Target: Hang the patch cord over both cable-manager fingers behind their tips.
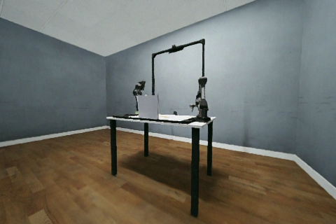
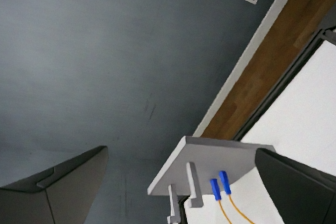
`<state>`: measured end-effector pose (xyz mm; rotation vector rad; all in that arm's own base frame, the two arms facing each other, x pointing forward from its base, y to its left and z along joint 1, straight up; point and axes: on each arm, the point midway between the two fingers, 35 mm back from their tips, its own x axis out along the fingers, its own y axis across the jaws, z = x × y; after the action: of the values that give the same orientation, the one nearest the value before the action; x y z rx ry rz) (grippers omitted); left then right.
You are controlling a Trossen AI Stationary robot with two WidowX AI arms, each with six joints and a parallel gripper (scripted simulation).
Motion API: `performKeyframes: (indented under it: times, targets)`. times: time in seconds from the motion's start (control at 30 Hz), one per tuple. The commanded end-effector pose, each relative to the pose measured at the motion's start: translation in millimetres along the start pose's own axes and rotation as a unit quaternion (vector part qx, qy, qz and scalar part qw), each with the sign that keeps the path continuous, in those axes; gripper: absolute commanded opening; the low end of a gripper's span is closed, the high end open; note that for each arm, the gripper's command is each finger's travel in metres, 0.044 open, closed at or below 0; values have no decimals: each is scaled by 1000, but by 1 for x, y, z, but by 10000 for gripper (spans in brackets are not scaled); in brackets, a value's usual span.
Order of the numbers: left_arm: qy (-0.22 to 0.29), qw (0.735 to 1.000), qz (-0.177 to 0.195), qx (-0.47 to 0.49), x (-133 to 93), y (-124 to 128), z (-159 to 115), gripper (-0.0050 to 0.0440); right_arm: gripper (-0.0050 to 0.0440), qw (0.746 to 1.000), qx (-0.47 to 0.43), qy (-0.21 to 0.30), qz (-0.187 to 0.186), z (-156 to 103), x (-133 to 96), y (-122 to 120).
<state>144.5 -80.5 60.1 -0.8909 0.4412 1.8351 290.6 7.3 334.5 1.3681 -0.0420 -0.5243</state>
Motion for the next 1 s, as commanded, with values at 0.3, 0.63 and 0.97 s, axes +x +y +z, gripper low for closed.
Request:
performKeyframes:
  times: [0.3,0.63,0.97]
  targets:
    - [10,1000,-2,-3,-4,-1,0,440,440,1000,6,0,7,2,-3,6]
    - [11,1000,-2,-2,-4,-1,-1,440,440,1000,6,0,7,3,-3,6]
    - [72,997,3,35,-6,-19,-21,440,440,999,-43,-14,6,11,6,8]
